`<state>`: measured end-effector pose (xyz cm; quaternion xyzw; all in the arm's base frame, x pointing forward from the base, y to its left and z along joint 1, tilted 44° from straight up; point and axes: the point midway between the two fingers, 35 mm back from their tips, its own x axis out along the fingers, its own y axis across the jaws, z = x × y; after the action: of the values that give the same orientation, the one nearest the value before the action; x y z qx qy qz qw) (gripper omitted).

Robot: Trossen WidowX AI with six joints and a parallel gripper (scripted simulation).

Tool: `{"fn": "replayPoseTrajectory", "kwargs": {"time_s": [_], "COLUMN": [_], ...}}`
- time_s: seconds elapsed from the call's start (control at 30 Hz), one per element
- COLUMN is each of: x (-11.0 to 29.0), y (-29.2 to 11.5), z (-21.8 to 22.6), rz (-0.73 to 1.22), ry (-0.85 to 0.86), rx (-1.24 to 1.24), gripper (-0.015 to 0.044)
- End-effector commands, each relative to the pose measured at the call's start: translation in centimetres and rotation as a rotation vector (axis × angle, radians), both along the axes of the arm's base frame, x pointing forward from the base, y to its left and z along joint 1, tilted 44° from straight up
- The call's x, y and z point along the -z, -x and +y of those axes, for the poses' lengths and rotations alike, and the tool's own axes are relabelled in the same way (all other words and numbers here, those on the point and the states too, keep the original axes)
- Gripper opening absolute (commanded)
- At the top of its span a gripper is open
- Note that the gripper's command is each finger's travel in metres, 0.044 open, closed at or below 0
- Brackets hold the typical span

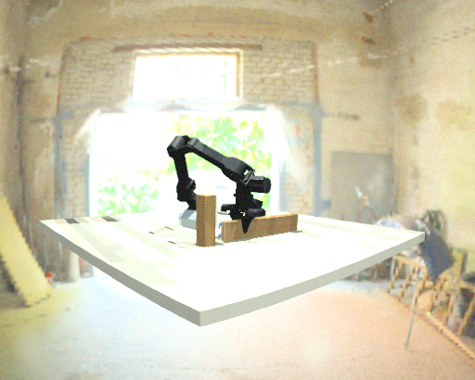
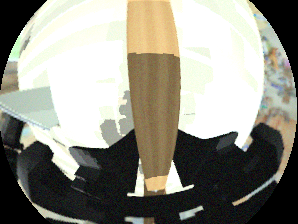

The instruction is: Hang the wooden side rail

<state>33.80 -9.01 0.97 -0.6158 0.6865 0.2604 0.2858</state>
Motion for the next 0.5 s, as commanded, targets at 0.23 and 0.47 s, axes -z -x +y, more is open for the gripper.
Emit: {"fn": "replayPoseTrajectory", "kwargs": {"time_s": [0.23,0.47], "x": [-0.34,-0.42], "y": [-0.26,-0.27], "z": [0.52,0.61], "rz": [-0.006,-0.006], "ry": [-0.004,-0.004], "rx": [-0.008,-0.008], "gripper": [0.0000,0.0000]}}
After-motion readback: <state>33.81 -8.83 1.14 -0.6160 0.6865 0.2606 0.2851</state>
